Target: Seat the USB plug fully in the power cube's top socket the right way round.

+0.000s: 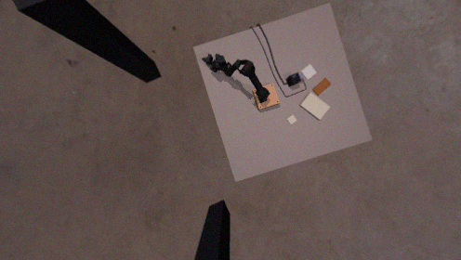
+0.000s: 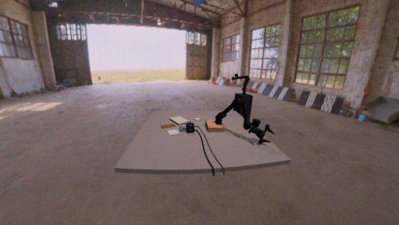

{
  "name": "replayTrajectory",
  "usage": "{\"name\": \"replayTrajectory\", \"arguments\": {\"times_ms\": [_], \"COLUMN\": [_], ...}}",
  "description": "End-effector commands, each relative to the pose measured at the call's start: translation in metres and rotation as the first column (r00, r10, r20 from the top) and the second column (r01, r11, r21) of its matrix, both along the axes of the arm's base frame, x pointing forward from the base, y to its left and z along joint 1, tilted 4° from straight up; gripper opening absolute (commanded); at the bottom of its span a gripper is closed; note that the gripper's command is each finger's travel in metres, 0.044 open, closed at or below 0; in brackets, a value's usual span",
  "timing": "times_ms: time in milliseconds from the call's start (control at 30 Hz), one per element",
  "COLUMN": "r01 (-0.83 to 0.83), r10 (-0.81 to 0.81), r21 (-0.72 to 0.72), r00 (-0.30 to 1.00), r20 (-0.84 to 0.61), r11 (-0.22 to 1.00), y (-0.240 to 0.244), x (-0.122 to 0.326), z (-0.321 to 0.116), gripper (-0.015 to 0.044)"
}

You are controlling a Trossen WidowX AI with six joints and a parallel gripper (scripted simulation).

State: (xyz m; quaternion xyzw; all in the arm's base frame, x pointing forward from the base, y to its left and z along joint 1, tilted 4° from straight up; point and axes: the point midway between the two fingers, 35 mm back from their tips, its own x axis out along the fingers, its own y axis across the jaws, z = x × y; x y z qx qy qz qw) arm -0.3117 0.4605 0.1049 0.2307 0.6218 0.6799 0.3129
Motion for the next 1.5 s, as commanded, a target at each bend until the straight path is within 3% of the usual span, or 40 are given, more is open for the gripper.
{"name": "replayTrajectory", "arguments": {"times_ms": [0,400,700,900,1133,1300,1467], "r01": [0.008,0.446,0.71,0.805,0.772,0.636,0.385], "r10": [-0.008,-0.445,-0.708,-0.807,-0.883,-0.892,-0.847], "r21": [-0.005,-0.188,-0.408,-0.508,-0.635,-0.721,-0.775], "r00": [1.0,0.894,0.681,0.503,0.281,0.107,-0.038], "r20": [0.002,0.05,0.188,0.31,0.375,0.438,0.53], "r11": [1.0,0.875,0.575,0.306,-0.024,-0.277,-0.501], "y": [0.003,0.081,0.064,0.008,-0.09,-0.179,-0.277], "x": [0.004,0.222,0.403,0.512,0.612,0.657,0.675], "z": [0.0,0.007,-0.013,-0.024,-0.021,-0.019,-0.013], "gripper": [0.0426,0.044,0.044,0.044,0.044,0.044,0.044]}}
